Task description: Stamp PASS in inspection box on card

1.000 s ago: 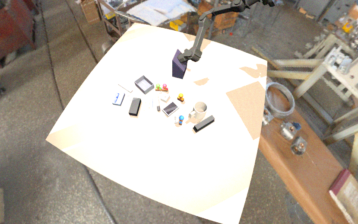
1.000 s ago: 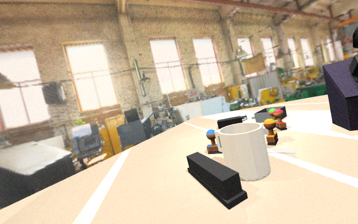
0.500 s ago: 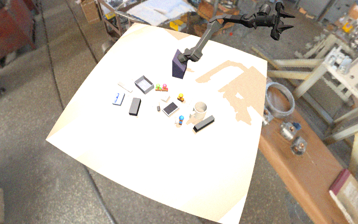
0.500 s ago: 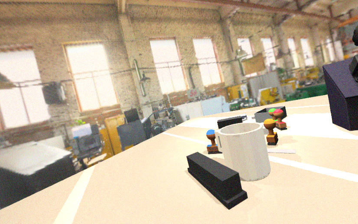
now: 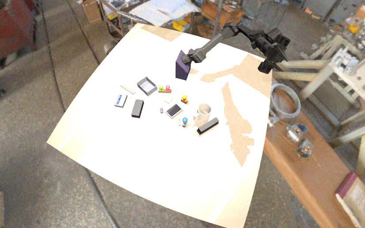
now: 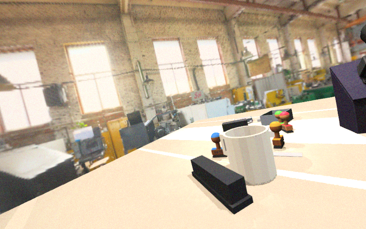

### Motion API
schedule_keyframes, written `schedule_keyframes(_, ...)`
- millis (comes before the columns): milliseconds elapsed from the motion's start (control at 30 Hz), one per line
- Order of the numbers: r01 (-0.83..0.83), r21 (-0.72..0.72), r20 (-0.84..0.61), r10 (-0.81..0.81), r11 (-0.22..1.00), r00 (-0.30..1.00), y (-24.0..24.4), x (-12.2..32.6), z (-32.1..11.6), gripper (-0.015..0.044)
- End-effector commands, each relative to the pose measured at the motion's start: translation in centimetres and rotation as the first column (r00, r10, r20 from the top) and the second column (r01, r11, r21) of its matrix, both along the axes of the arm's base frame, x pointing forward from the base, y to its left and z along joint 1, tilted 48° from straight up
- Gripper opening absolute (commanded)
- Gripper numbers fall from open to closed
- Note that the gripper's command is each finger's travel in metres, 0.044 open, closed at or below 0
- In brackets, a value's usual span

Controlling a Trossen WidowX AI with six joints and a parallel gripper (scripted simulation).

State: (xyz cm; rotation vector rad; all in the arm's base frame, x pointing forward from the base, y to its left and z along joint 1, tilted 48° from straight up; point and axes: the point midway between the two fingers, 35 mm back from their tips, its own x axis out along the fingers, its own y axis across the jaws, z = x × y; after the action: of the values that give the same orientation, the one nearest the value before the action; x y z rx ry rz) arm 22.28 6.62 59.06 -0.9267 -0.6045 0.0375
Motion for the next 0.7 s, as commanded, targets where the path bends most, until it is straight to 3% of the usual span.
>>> schedule_keyframes(0,-0.017,0.016,-0.167,0.019,1.0,0.986,0.4,4.7,-4.0,0.0217)
schedule_keyframes(300,0.006,0.117,-0.557,0.061,0.993,0.829,-0.6,13.7,-15.3,0.0217)
schedule_keyframes(667,0.218,0.256,-0.908,0.157,0.942,0.389,-4.6,19.1,-33.3,0.0217)
